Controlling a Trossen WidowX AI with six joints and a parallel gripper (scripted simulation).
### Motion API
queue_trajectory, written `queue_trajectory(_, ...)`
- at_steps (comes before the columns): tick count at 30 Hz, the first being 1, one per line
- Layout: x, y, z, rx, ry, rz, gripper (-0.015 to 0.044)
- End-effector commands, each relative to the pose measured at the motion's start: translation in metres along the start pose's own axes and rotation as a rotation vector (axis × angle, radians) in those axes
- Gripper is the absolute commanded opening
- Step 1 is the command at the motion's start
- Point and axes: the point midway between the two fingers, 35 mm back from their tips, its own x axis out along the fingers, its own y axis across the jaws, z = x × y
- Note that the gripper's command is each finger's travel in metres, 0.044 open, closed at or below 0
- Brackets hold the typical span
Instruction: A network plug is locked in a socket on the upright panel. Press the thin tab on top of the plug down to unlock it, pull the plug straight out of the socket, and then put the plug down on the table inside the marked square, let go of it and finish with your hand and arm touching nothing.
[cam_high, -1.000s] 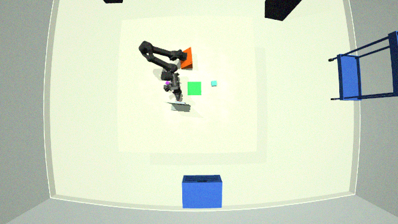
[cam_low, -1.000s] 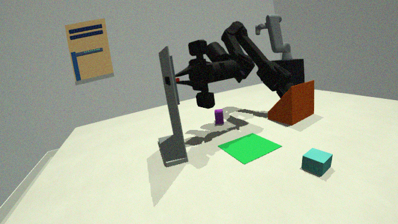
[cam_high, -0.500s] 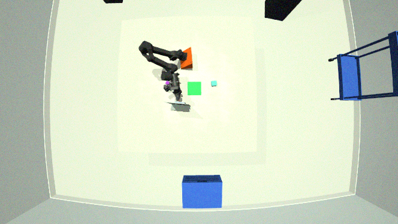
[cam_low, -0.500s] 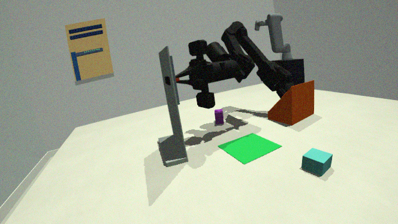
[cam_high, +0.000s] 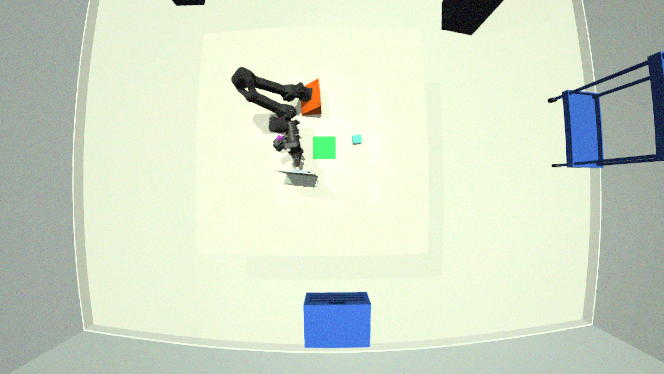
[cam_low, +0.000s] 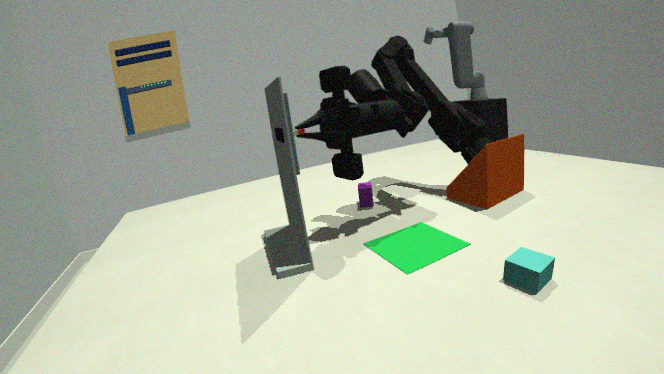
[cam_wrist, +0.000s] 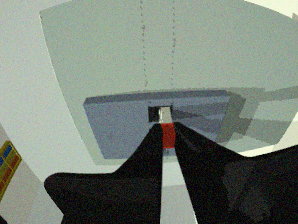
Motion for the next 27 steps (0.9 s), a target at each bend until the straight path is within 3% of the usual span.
queue_trajectory(1,-0.005,0.0,-0.001,0.002,-0.001,-0.001,0.0)
queue_trajectory(27,-0.02,-0.001,-0.007,0.002,0.0,-0.002,0.0)
